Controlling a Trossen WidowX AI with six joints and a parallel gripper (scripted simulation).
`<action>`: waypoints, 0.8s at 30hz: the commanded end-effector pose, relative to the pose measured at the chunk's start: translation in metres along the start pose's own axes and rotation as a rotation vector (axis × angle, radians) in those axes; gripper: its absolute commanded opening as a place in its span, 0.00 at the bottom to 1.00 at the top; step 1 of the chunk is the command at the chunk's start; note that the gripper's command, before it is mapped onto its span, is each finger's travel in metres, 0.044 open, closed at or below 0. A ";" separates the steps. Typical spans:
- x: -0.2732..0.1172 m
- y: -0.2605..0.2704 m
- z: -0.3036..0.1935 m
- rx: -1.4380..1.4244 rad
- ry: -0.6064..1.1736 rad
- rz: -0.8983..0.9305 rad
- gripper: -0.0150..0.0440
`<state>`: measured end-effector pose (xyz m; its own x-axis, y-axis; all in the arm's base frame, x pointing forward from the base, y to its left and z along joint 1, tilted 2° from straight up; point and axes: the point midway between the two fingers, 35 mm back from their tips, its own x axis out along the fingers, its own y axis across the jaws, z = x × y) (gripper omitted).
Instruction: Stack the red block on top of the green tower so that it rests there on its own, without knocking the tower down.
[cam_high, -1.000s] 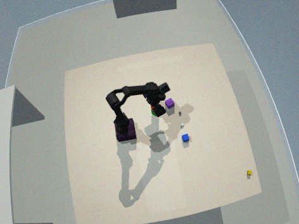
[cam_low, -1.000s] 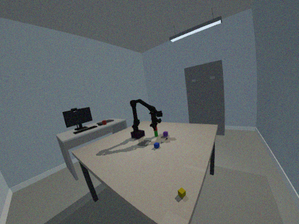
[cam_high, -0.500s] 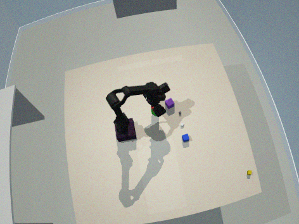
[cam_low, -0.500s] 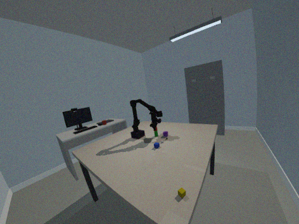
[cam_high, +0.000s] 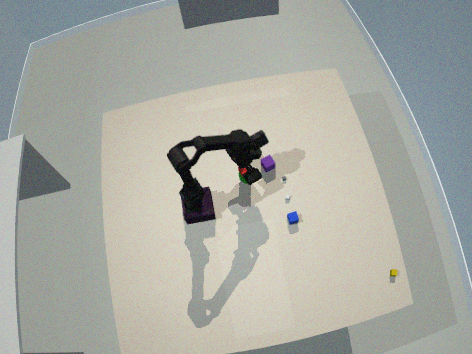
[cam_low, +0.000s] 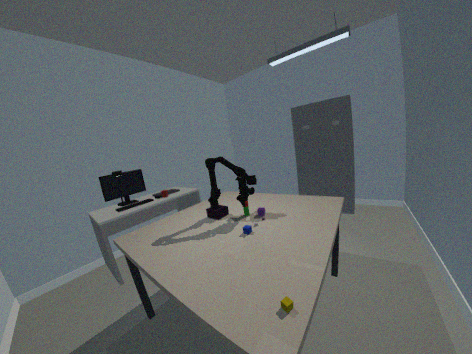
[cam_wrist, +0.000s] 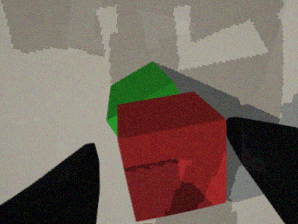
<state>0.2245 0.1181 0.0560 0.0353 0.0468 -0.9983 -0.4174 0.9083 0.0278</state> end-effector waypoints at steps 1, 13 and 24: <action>0.000 0.000 0.000 0.000 -0.001 0.000 0.92; 0.000 0.000 0.000 0.000 -0.001 0.000 1.00; 0.000 0.000 0.000 0.000 -0.001 0.000 1.00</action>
<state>0.2246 0.1180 0.0560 0.0358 0.0463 -0.9983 -0.4175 0.9083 0.0271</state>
